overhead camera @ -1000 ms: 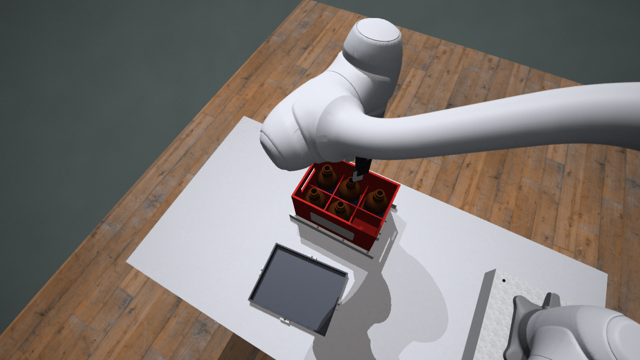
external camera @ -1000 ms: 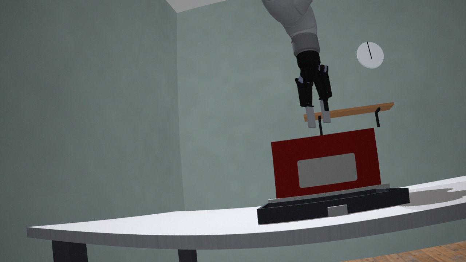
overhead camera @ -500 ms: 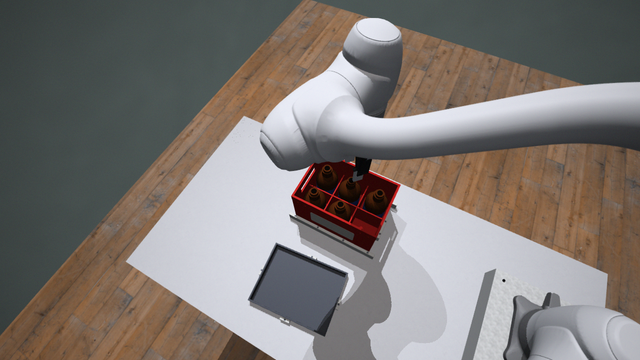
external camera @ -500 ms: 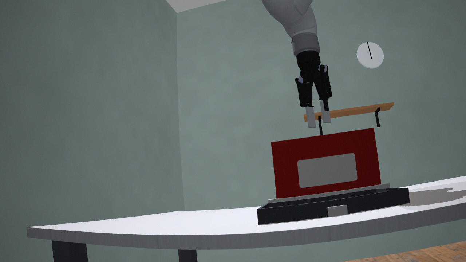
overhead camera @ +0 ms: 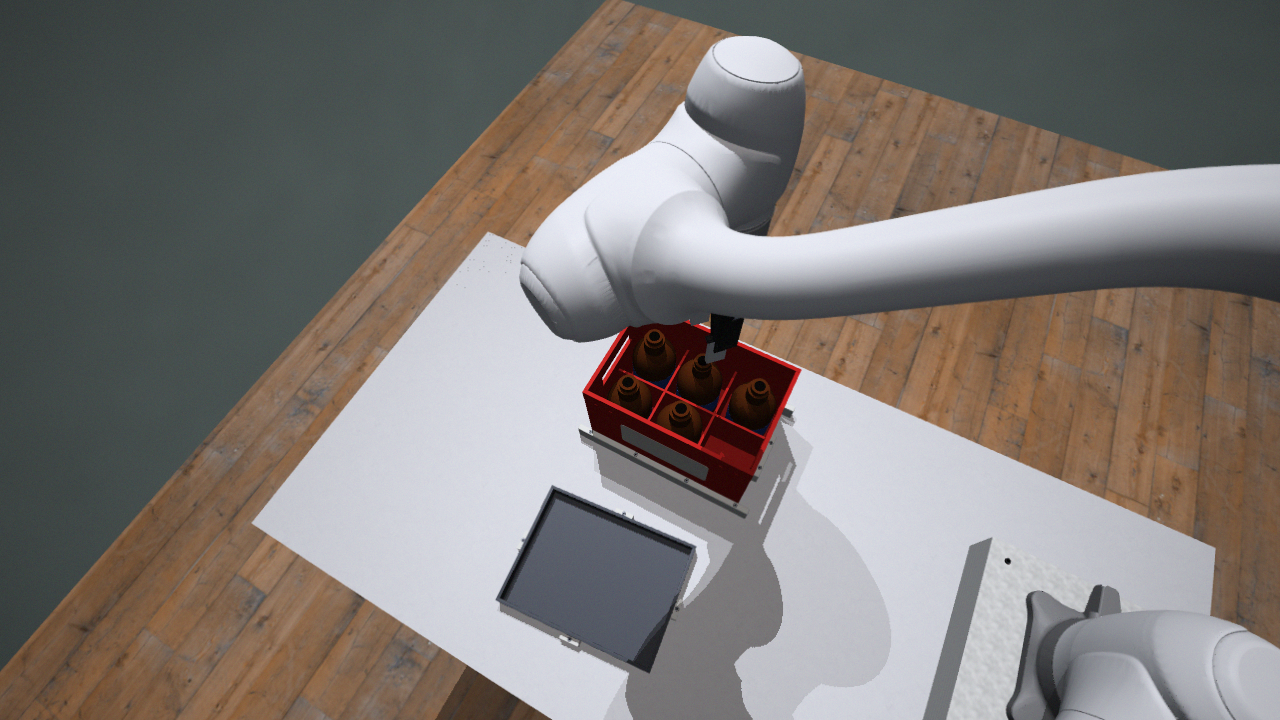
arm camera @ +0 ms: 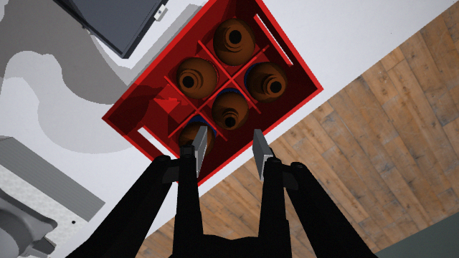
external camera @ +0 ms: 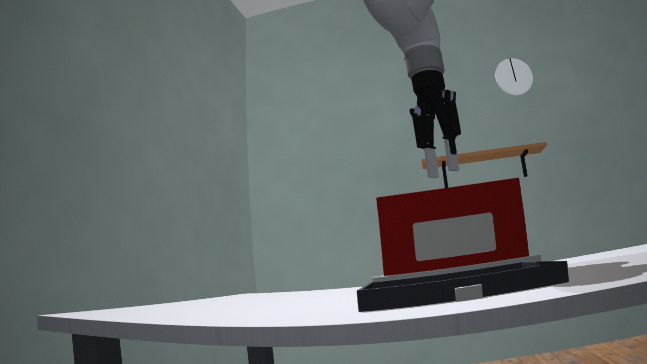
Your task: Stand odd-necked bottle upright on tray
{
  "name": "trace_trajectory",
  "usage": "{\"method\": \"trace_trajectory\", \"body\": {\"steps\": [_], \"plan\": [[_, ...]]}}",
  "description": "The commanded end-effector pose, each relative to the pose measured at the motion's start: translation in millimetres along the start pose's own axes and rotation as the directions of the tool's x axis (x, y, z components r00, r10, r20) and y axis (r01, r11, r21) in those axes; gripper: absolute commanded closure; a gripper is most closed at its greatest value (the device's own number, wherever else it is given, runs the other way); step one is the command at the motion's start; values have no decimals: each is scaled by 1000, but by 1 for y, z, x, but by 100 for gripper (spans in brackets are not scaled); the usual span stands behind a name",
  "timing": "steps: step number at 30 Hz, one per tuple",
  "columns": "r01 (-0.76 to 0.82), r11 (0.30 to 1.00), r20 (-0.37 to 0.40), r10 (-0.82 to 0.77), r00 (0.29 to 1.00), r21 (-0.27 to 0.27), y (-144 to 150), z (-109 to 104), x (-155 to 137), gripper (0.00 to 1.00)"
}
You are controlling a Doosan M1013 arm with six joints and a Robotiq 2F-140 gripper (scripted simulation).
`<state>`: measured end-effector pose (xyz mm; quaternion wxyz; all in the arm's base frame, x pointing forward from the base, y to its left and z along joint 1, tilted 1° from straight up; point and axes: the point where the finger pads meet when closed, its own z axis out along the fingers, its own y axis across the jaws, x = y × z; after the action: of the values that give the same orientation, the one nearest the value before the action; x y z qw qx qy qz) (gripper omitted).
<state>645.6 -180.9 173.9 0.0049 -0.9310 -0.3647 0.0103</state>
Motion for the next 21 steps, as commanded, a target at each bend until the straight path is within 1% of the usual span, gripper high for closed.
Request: {"method": "trace_trajectory", "body": {"steps": [1,12,21], "plan": [[0,1000,0,0,1000,0,0,0,0,62],[0,1000,0,0,1000,0,0,4,0,62],[0,1000,0,0,1000,0,0,14,0,62]]}}
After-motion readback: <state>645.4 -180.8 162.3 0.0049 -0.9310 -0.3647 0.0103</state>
